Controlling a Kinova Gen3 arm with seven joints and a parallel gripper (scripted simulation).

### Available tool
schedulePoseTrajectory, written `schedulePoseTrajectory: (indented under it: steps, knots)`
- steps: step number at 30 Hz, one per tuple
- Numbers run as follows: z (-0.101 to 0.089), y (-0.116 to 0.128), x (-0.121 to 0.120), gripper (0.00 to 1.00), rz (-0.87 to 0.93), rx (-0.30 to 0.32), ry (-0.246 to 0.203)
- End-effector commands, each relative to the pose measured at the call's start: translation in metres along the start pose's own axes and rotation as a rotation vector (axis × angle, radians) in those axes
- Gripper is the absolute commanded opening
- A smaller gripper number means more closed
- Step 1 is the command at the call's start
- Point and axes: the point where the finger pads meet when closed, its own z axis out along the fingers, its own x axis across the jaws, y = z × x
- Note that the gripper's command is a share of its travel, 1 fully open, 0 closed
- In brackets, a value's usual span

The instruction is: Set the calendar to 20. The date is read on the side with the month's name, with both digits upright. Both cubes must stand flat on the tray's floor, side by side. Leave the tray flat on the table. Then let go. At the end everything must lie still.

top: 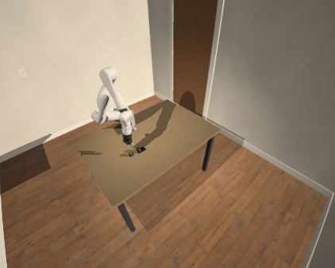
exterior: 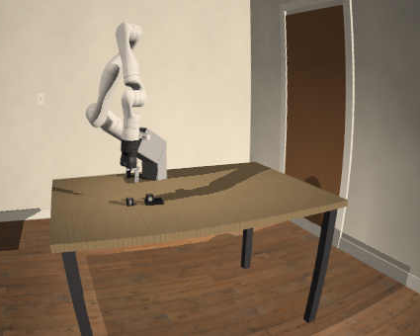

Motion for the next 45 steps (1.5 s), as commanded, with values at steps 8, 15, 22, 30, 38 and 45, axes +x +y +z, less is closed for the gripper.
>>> schedulePoseTrajectory:
  steps: [8,15,22,30,38,45]
  knots:
    - [0.0,-0.007,0.004,1.0,0.408,-0.037,-0.015]
    - [0.0,-0.017,0.012,1.0,0.836,-0.034,-0.012]
    - [-0.001,-0.023,0.019,1.0,1.127,-0.021,-0.003]
    - [-0.001,-0.032,0.032,1.0,1.535,0.018,0.014]
    - [-0.002,-0.039,0.042,1.0,1.808,0.063,0.024]
    - [-0.003,-0.043,0.049,1.0,1.97,0.098,0.028]
